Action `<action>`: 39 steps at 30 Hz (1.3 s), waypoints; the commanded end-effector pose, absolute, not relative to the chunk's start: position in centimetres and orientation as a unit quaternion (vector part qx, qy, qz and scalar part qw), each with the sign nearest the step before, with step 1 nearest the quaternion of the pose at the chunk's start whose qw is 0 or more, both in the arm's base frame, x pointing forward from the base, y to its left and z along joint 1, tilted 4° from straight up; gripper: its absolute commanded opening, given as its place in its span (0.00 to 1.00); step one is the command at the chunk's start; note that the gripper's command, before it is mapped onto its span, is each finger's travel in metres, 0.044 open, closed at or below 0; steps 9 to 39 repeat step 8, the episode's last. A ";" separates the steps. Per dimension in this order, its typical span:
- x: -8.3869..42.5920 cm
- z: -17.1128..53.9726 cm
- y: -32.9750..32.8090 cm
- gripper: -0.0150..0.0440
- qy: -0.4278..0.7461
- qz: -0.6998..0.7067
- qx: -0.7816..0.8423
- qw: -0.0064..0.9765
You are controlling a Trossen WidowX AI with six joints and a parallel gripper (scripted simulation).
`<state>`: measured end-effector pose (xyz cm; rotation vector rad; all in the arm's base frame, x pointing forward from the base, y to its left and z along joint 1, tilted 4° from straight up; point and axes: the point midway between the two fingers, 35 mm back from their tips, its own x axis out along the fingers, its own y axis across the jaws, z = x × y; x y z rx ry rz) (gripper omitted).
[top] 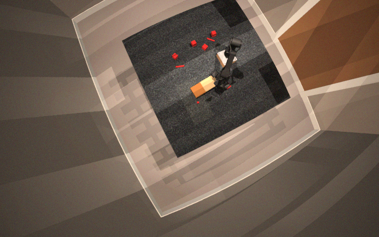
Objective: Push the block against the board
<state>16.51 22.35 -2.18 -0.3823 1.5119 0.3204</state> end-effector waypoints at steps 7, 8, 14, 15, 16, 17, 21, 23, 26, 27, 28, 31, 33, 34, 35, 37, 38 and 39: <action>16.5 -2.4 22.2 0.25 0.679 0.141 -0.176 0.699; 16.3 -2.4 22.1 0.25 0.679 0.141 -0.176 0.699; 16.3 -2.4 22.1 0.25 0.679 0.141 -0.176 0.699; 16.3 -2.4 22.1 0.25 0.679 0.141 -0.176 0.699; 16.3 -2.4 22.1 0.25 0.679 0.141 -0.176 0.699; 16.3 -2.4 22.1 0.25 0.679 0.141 -0.176 0.699; 16.3 -2.4 22.1 0.25 0.679 0.141 -0.176 0.699; 16.3 -2.4 22.1 0.25 0.679 0.141 -0.176 0.699; 16.3 -2.4 22.1 0.25 0.679 0.141 -0.176 0.699; 16.3 -2.4 22.1 0.25 0.679 0.141 -0.176 0.699; 16.3 -2.4 22.1 0.25 0.679 0.141 -0.176 0.699; 16.3 -2.4 22.1 0.25 0.679 0.141 -0.176 0.699; 16.3 -2.4 22.1 0.25 0.679 0.141 -0.176 0.699; 16.3 -2.4 22.1 0.25 0.679 0.141 -0.176 0.699; 16.3 -2.4 22.1 0.25 0.679 0.141 -0.176 0.699; 16.3 -2.4 22.1 0.25 0.679 0.141 -0.176 0.699; 16.3 -2.4 22.1 0.25 0.679 0.141 -0.176 0.699; 16.3 -2.4 22.1 0.25 0.679 0.141 -0.176 0.699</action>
